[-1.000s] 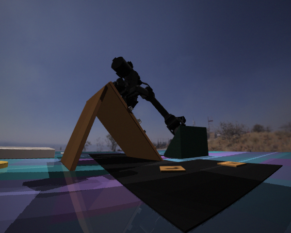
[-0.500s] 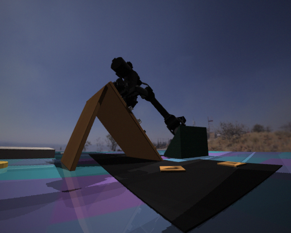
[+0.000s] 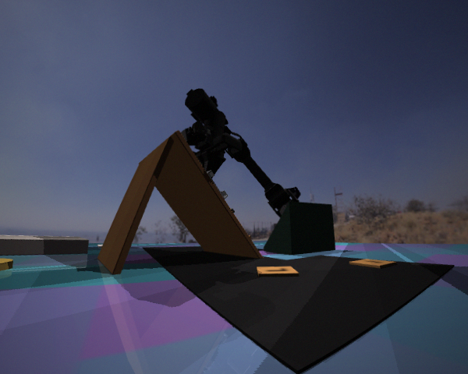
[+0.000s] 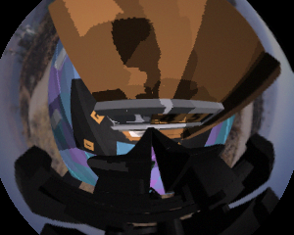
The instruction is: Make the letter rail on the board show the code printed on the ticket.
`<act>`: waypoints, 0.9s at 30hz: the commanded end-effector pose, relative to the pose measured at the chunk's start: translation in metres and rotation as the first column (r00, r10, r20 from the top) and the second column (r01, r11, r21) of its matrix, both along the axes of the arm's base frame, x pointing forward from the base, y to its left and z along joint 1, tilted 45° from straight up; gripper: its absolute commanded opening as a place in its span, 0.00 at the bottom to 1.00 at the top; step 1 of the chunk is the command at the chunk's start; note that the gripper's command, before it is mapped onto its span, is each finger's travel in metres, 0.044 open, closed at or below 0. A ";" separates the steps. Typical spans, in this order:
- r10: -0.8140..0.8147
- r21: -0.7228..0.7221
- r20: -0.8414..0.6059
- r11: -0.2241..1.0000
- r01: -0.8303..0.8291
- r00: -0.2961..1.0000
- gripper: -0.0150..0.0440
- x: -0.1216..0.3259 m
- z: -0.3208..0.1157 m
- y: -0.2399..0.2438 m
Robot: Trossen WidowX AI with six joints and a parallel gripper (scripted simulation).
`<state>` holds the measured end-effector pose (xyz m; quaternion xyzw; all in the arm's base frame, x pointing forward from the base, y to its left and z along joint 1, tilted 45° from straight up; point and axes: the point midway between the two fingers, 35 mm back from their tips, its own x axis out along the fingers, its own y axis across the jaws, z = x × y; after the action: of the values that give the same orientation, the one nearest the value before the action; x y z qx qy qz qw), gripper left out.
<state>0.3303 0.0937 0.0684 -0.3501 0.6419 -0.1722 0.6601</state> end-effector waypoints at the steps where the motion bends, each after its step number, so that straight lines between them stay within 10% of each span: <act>1: -0.005 -0.001 -0.004 1.000 0.005 1.000 0.25 -0.006 0.002 0.001; 6: -0.005 -0.001 -0.005 1.000 0.005 1.000 0.25 -0.010 0.004 0.003; 22: 0.381 0.037 0.423 0.899 -0.435 0.822 0.97 -0.080 0.121 0.032; 27: 0.403 0.035 0.463 0.882 -0.470 0.790 1.00 -0.088 0.129 0.031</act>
<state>0.2450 0.1270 0.1986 -0.3839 0.3938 -0.0446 0.8340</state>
